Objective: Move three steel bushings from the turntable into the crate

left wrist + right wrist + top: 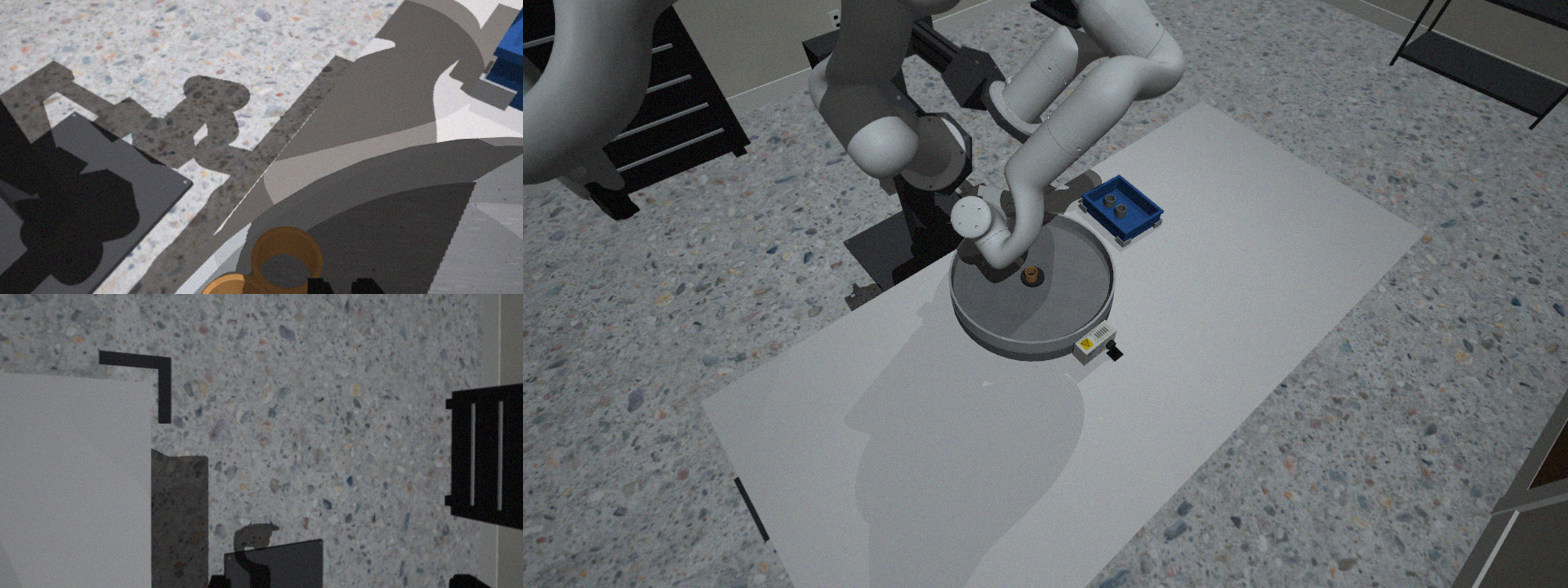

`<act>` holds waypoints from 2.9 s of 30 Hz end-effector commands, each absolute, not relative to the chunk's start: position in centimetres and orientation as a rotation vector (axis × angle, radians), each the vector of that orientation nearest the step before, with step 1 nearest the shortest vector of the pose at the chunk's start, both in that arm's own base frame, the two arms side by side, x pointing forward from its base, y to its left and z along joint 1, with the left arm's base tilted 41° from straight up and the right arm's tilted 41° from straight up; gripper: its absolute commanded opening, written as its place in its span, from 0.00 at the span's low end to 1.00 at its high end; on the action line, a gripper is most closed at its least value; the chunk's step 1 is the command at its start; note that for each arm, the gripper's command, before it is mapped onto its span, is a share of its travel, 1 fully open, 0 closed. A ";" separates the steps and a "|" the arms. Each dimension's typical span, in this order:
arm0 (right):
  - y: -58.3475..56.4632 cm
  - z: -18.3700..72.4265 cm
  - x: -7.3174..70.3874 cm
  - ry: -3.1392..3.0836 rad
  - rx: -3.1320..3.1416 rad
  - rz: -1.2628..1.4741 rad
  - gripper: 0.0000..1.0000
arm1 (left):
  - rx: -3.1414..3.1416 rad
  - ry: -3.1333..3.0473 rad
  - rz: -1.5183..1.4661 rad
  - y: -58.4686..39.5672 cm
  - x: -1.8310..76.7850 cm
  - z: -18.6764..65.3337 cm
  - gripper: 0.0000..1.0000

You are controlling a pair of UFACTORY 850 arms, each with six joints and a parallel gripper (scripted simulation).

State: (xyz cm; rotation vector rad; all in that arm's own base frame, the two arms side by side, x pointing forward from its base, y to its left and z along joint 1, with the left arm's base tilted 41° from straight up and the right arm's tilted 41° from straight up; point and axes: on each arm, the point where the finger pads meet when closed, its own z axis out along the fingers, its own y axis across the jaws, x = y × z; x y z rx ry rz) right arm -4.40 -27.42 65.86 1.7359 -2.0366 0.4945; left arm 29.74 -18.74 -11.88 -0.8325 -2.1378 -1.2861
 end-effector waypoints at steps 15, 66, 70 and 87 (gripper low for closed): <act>-27.4 65.9 -4.4 -2.035 1.735 0.496 1.00 | -0.833 -2.139 -1.287 -18.5 30.0 -12.4 0.11; -27.4 65.9 -4.4 -2.035 1.735 0.496 1.00 | -0.833 -2.139 -1.287 -18.2 30.2 -12.7 0.00; -27.4 65.9 -4.4 -2.035 1.735 0.496 1.00 | -0.833 -2.139 -1.287 -17.1 30.6 -11.7 0.00; -27.4 65.9 -4.4 -2.035 1.735 0.496 1.00 | -0.833 -2.139 -1.287 -14.2 32.2 -8.9 0.00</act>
